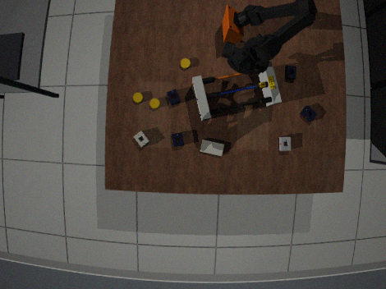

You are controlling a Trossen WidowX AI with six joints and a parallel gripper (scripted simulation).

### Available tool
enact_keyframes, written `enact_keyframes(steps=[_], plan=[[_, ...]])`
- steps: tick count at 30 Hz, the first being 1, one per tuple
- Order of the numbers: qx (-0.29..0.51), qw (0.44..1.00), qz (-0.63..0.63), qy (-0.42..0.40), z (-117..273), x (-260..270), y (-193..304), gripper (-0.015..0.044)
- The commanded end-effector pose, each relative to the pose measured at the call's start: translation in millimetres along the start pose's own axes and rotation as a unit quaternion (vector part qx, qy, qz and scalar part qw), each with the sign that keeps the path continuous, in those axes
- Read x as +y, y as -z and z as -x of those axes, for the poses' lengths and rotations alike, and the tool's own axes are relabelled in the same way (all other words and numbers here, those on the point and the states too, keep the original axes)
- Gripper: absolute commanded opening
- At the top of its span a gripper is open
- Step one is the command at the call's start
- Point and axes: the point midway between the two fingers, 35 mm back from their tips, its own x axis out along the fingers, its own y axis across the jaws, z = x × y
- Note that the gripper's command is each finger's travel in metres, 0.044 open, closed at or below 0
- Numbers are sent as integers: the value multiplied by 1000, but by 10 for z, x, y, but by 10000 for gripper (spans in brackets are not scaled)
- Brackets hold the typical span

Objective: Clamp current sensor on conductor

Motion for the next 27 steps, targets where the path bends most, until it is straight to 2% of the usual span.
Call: enact_keyframes(steps=[1,14,27], plan=[[0,998,-69,-2,-2,71,-124,0],[0,969,-249,-3,-29,264,-425,0],[3,908,-419,-5,-93,492,-703,0]])
